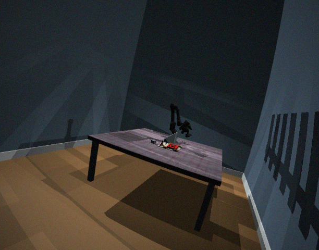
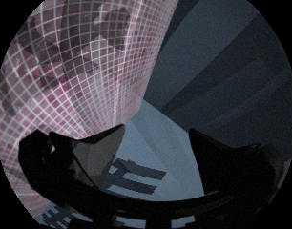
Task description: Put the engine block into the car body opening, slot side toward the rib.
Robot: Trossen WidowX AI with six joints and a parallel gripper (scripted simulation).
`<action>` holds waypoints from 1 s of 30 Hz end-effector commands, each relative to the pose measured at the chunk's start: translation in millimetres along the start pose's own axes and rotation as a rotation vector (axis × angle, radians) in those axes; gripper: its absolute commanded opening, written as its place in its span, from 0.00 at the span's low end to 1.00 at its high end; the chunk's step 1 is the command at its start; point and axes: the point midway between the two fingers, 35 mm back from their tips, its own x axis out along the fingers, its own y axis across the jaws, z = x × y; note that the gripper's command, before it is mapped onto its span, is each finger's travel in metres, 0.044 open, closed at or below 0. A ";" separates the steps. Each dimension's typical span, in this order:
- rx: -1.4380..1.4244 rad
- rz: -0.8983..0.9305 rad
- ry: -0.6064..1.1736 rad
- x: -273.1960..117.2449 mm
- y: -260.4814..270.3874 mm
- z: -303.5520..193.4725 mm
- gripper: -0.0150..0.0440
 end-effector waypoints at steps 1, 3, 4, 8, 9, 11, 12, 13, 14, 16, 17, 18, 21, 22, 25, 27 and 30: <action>0.000 0.000 0.000 0.0 0.0 0.0 0.98; 0.020 0.005 0.007 -0.3 0.8 -2.4 1.00; 0.045 0.010 0.016 -0.7 1.8 -5.4 1.00; 0.166 0.035 0.060 -3.3 6.8 -19.8 1.00; 0.196 0.040 0.072 -4.1 8.1 -23.3 1.00; 0.256 0.051 0.094 -5.9 10.8 -30.3 1.00; 0.287 0.055 0.106 -6.9 12.0 -33.9 1.00; 0.318 0.059 0.118 -8.0 13.3 -37.4 1.00; 0.349 0.063 0.130 -9.1 14.6 -40.9 1.00; 0.411 0.069 0.155 -11.5 17.2 -47.8 1.00; 0.442 0.072 0.167 -12.9 18.5 -51.3 1.00; 0.473 0.075 0.180 -14.2 19.8 -54.7 1.00; 0.566 0.081 0.217 -18.7 24.0 -64.7 1.00; 0.598 0.084 0.230 -20.2 25.4 -67.9 1.00; 0.693 0.089 0.267 -24.9 29.8 -77.1 1.00; 0.756 0.091 0.292 -28.3 32.8 -83.1 1.00; 0.852 0.092 0.330 -33.9 37.4 -91.8 1.00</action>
